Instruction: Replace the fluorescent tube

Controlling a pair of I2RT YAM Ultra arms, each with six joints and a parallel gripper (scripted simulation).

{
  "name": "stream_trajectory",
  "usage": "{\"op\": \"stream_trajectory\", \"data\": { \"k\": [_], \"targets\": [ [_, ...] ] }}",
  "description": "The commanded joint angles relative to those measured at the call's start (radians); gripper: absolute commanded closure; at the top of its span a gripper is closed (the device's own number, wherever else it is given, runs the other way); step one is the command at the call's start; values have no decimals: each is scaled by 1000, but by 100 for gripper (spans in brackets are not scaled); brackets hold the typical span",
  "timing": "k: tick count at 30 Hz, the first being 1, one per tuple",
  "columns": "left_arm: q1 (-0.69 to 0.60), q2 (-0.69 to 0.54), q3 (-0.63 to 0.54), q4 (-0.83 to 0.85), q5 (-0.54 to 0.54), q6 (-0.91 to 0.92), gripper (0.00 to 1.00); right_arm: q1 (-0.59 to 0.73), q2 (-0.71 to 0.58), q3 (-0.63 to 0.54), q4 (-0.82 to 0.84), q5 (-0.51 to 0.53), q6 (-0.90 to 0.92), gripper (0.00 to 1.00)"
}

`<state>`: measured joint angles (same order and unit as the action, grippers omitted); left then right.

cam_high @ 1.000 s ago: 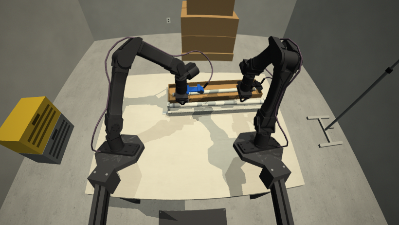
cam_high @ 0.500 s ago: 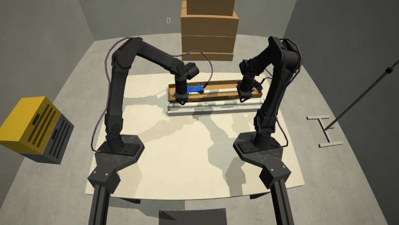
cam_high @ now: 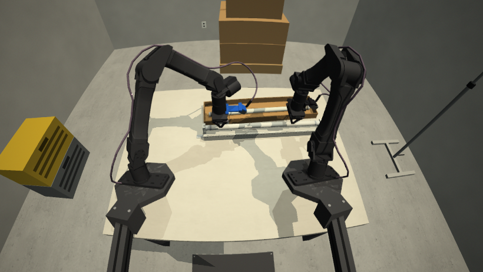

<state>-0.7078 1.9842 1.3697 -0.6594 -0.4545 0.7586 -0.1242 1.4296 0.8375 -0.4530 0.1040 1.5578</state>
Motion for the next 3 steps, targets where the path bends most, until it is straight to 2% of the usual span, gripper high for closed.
{"op": "stream_trajectory", "data": {
  "k": [1, 3],
  "targets": [
    [-4, -17, 28, -5, 5, 6, 51, 0, -2, 19, -2, 19, 3, 51],
    [-4, -17, 28, -5, 5, 6, 51, 0, -2, 19, -2, 19, 3, 51]
  ]
}}
